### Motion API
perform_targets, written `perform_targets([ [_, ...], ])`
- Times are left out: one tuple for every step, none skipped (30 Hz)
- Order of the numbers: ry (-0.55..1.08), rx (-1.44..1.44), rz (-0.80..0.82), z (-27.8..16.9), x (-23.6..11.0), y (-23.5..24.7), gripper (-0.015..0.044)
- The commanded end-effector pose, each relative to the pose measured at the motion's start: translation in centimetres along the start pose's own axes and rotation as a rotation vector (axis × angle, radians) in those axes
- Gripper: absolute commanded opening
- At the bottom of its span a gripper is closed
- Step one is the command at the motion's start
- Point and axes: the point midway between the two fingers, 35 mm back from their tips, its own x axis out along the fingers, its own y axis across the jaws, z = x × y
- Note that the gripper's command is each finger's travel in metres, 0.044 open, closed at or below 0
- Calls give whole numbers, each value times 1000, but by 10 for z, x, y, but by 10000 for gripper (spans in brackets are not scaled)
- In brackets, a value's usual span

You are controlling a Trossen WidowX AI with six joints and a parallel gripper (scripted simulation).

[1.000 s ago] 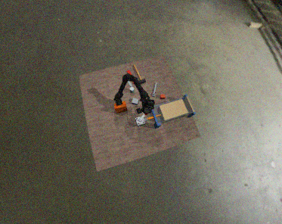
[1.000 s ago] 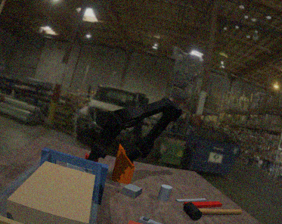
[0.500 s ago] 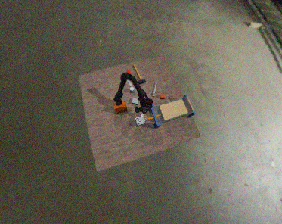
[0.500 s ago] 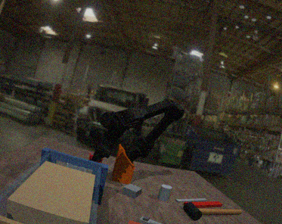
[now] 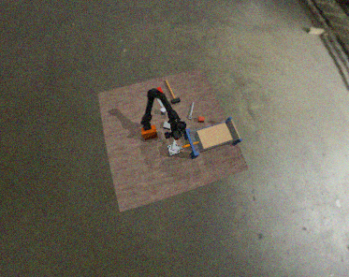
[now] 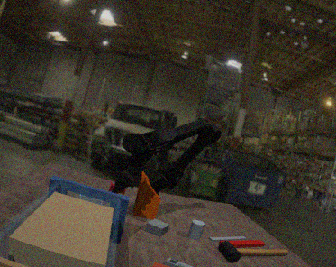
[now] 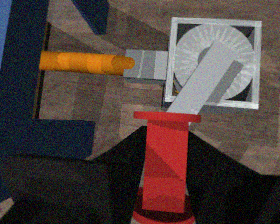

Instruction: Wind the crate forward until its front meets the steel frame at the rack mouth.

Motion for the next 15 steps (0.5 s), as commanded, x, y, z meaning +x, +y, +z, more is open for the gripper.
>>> perform_targets([
  [15,8,-27,-7,-1,-15,0],
  [15,8,-27,-8,-1,-17,0],
  [15,8,-27,-8,-1,-18,0],
  [15,8,-27,-8,-1,-20,0],
  [15,8,-28,-9,-2,-21,0],
  [15,8,-28,-9,-2,-23,0],
  [15,8,-28,-9,-2,-24,0],
  [15,8,-28,-10,-2,-26,0],
  [15,8,-28,-10,-2,-27,0],
  [15,8,-28,-10,-3,-29,0],
  [15,8,-28,-10,-3,-30,0],
  [15,8,-28,-11,-3,-32,0],
  [15,8,-28,-11,-3,-34,0],
  [15,8,-28,-11,-3,-36,0],
  [15,8,-28,-11,-3,-37,0],
])
